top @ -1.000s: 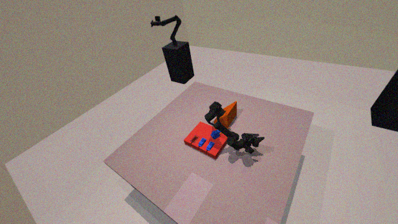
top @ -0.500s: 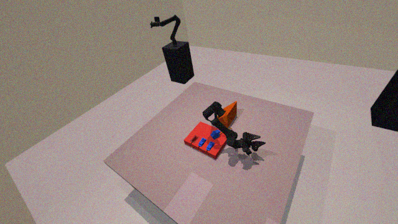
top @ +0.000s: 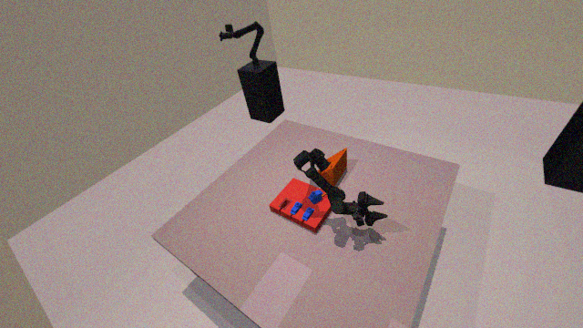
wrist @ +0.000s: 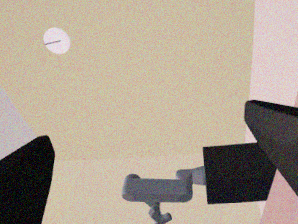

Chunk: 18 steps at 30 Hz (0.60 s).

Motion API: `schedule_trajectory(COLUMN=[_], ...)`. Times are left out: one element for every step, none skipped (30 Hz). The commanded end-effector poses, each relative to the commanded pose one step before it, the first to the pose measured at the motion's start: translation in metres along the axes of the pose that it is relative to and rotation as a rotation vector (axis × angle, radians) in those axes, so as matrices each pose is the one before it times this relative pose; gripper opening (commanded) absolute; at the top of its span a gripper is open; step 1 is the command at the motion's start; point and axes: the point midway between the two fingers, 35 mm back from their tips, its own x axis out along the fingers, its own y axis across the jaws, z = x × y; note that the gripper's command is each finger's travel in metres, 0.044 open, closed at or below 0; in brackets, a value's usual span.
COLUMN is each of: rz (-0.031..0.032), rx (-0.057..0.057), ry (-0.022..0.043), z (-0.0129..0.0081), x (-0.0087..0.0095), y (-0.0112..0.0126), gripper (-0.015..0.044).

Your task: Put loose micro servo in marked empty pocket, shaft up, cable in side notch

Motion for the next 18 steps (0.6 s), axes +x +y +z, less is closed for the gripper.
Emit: schedule_trajectory(rz=[-0.06135,-0.01419,-0.01435,-0.01451,-0.01465,-0.01478,-0.01490,-0.01500,-0.01509,-0.01517,-0.01549,-0.01553,-0.01532,-0.01513,-0.01535,-0.01513,-0.01178,-0.01498], rx=[-0.0745,-0.0166,-0.0167,-0.0168,-0.0169,-0.0170,-0.0169,-0.0173,-0.0174,-0.0175,-0.0167,-0.0168,-0.0179,-0.0178,-0.0181,-0.0182,-0.0178,-0.0180], ry=[-0.02273,-0.00351,-0.00311,-0.00269,-0.00227,-0.00184,-0.00162,-0.00099,-0.00055,-0.00012,0.00079,0.00122,0.00116,0.00160,0.00204,0.00241,0.00424,0.00324], z=[0.00399,0.00063,0.00059,0.00053,0.00048,0.00043,0.00040,0.00032,0.00027,0.00021,-0.00004,-0.00010,0.00005,0.00000,-0.00006,-0.00010,-0.00074,-0.00021], x=[-0.00164,-0.00036,-0.00040,-0.00044,-0.00048,-0.00052,-0.00060,-0.00060,-0.00064,-0.00068,-0.00070,-0.00075,-0.00081,-0.00086,-0.00090,-0.00093,-0.00114,-0.00099], y=[-0.00026,-0.00034,-0.00036,-0.00040,-0.00042,-0.00044,-0.00051,-0.00049,-0.00051,-0.00053,-0.00043,-0.00045,-0.00058,-0.00059,-0.00061,-0.00061,-0.00058,-0.00063], gripper=[0.0440,0.0440,0.0440,0.0440,0.0440,0.0440,0.0440,0.0440,0.0440,0.0440,0.0440,0.0440,0.0440,0.0440,0.0440,0.0440,0.0440,0.0440])
